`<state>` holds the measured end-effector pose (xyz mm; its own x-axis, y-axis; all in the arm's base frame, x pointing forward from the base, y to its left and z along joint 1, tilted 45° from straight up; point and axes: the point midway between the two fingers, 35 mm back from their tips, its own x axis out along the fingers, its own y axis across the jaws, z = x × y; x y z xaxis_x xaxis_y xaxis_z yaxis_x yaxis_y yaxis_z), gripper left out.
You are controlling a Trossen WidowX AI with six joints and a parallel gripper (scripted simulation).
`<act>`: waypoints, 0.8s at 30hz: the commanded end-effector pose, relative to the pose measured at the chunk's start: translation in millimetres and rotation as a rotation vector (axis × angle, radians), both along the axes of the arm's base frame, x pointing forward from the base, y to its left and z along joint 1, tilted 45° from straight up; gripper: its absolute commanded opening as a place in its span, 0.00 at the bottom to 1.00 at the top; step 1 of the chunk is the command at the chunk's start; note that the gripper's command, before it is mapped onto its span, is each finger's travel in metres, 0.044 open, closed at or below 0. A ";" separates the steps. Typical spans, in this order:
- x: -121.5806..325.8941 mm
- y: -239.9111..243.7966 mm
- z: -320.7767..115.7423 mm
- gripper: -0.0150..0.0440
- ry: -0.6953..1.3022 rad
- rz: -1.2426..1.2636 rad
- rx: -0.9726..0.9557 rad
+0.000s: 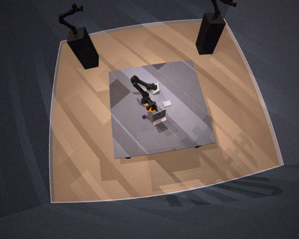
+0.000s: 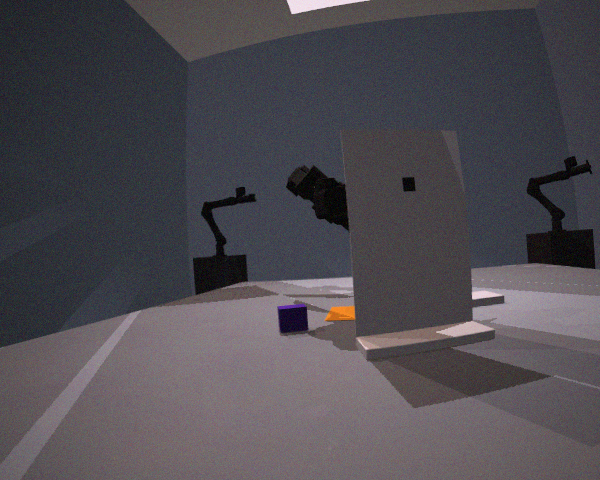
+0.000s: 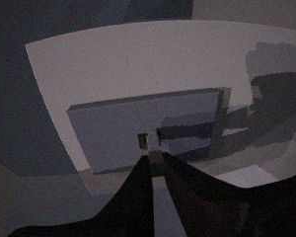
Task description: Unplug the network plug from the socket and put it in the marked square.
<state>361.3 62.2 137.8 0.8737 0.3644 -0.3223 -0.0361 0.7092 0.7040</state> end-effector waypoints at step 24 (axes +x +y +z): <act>-11.7 -5.7 1.9 0.25 0.011 0.002 0.001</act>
